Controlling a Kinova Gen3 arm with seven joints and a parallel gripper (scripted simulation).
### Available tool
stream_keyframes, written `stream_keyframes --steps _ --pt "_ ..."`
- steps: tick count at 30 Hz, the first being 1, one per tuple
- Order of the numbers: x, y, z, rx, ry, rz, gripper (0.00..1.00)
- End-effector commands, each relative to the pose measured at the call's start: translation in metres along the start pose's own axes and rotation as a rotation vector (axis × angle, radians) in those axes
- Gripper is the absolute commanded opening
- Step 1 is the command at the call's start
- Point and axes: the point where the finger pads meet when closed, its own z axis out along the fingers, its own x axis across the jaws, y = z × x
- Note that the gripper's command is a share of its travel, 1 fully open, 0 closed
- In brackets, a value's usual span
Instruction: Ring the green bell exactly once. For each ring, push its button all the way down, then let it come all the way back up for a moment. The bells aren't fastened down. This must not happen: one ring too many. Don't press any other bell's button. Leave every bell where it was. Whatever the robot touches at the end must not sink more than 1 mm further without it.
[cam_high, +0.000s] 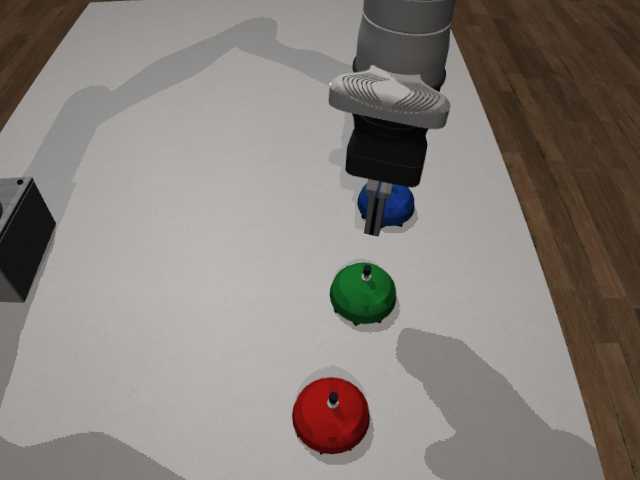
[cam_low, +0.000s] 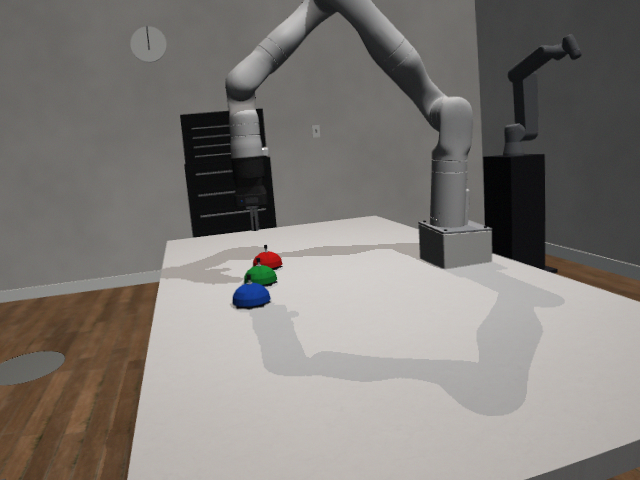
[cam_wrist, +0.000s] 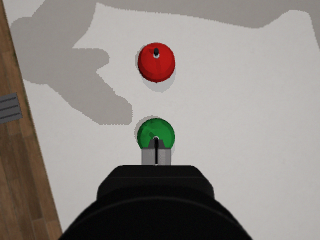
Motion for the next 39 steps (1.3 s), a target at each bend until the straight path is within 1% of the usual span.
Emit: stream_keyframes --steps 1,20,39 --pt "-0.001 0.000 -0.001 -0.001 -0.002 0.000 0.17" --pt "-0.001 0.000 0.002 -0.001 0.002 -0.002 0.17" --pt "-0.001 0.000 0.026 -0.002 0.005 -0.003 0.17"
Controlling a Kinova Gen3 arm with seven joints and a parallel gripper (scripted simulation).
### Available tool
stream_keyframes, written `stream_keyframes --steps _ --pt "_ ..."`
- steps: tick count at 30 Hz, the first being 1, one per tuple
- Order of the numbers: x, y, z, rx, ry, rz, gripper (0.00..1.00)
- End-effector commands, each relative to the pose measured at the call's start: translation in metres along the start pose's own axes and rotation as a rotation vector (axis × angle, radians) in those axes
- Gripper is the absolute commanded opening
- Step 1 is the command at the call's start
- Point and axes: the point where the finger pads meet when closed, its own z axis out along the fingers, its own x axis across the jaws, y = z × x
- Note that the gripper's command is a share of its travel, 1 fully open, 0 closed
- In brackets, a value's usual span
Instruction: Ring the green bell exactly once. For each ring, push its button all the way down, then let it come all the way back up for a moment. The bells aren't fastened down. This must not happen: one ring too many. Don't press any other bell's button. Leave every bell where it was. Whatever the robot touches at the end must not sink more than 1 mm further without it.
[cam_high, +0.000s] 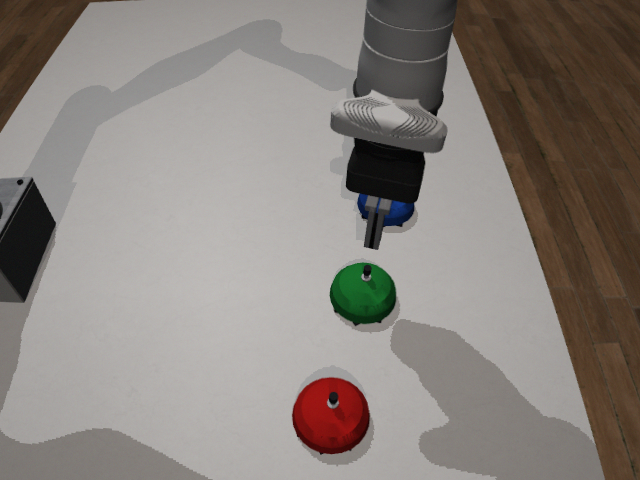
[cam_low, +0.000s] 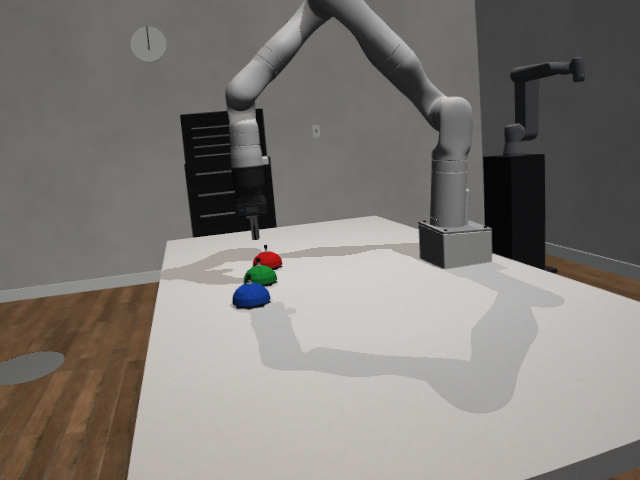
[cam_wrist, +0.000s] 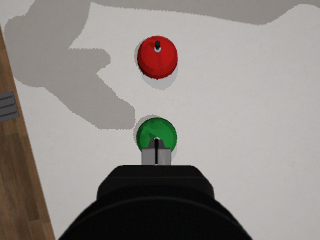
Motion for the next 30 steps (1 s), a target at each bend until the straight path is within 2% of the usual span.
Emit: stream_keyframes --steps 1,13,30 --pt "0.001 0.000 0.005 0.001 0.003 0.000 0.17" --pt "0.000 0.000 0.027 0.001 0.003 0.000 0.17" --pt "0.000 -0.001 0.039 0.001 0.003 0.000 0.17"
